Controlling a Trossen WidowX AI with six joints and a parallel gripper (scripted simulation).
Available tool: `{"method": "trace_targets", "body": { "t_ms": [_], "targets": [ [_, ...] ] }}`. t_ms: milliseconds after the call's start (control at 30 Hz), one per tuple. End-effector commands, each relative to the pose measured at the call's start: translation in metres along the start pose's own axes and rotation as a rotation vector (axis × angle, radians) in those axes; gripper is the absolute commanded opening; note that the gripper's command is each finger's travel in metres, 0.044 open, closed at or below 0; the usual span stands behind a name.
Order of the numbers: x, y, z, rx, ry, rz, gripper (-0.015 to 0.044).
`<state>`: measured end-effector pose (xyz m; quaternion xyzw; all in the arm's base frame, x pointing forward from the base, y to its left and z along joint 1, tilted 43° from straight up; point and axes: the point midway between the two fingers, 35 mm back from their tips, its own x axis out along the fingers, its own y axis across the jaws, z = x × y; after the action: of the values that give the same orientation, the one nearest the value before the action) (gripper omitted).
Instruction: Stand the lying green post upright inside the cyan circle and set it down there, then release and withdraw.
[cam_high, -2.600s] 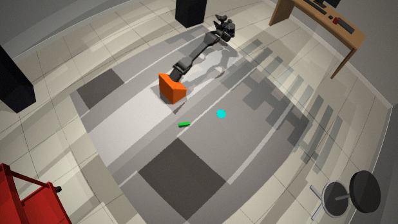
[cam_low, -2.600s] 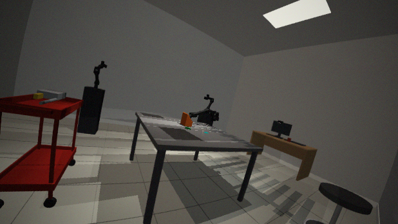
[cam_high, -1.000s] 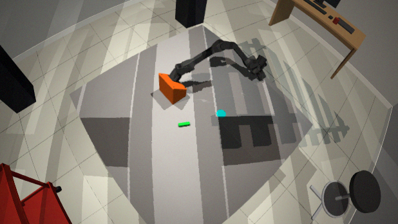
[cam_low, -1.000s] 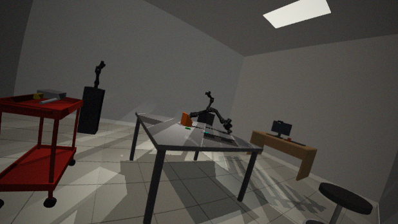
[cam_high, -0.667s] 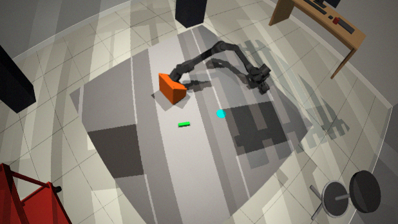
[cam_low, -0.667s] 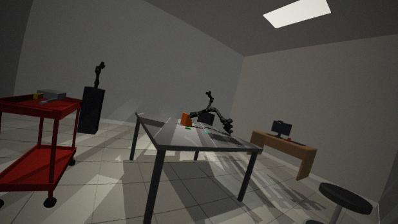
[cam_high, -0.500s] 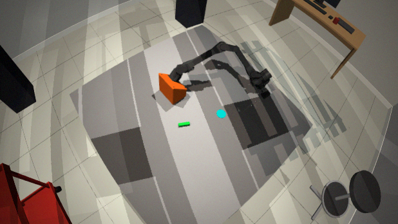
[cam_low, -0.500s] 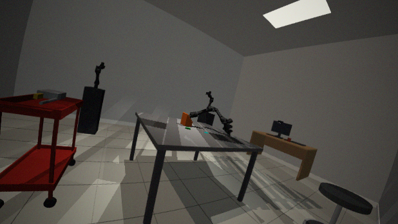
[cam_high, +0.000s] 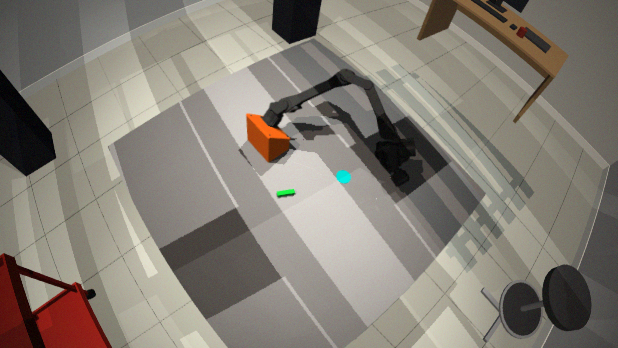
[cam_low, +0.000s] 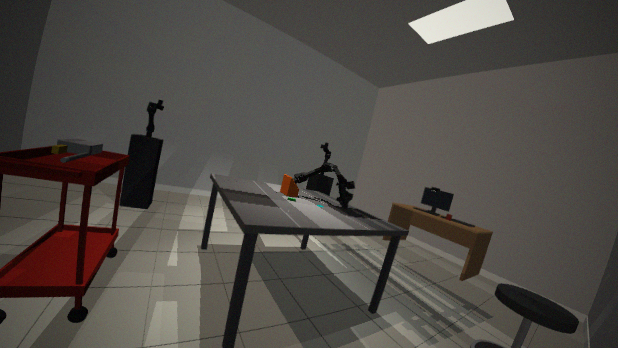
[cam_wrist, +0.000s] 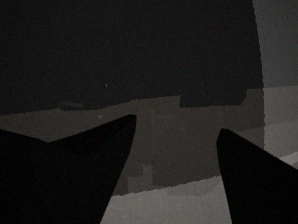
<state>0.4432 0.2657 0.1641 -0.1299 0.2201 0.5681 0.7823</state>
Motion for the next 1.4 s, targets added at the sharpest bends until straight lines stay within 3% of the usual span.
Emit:
{"method": "trace_targets", "body": {
  "t_ms": [0,367,767,1100,1367],
  "targets": [
    [-0.022,-0.026,-0.055,0.009,0.104,-0.040,0.0233],
    [-0.098,-0.056,-0.181,0.043,0.320,-0.057,0.0233],
    [-0.182,-0.026,-0.289,0.111,0.438,0.053,0.0233],
    [-0.238,0.029,-0.343,0.162,0.402,0.188,0.0233],
    [-0.242,0.038,-0.349,0.167,0.389,0.206,0.0233]
  ]
}}
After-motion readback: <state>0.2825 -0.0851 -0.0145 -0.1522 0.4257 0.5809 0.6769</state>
